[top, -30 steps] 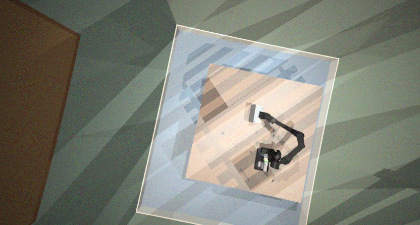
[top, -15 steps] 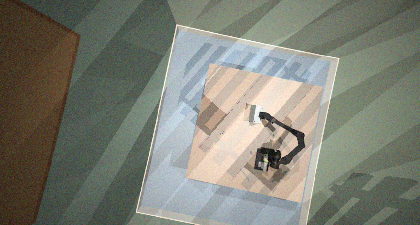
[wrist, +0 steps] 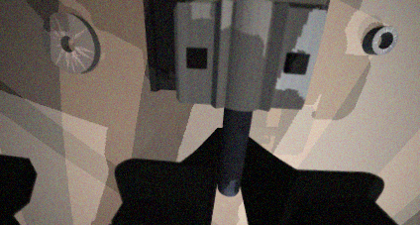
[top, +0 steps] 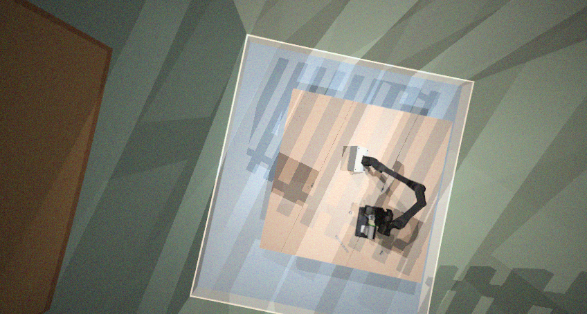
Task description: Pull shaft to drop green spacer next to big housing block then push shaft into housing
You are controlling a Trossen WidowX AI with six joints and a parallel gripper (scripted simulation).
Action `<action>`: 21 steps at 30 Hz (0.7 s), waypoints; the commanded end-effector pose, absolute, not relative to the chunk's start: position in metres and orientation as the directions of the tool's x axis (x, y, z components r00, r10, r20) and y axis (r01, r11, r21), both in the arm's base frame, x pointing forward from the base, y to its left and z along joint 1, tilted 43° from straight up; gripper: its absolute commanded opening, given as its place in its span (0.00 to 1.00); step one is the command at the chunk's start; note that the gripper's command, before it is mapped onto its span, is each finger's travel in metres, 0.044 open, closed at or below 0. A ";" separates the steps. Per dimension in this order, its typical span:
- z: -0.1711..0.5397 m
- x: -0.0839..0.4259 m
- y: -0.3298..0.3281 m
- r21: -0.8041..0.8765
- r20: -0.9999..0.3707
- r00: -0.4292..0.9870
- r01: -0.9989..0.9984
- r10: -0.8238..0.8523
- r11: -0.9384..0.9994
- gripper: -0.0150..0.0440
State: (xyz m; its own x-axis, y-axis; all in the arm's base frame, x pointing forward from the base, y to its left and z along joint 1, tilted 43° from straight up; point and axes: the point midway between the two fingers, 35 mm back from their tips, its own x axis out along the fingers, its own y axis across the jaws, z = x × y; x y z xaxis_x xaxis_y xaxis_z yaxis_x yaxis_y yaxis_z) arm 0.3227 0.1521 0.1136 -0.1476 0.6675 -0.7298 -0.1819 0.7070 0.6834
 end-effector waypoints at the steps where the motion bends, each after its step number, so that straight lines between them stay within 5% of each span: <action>1: 0.114 0.322 0.152 0.684 -0.729 -0.148 -0.184 0.668 0.706 0.25; 21: 0.114 0.320 0.152 0.684 -0.729 -0.148 -0.184 0.668 0.706 0.25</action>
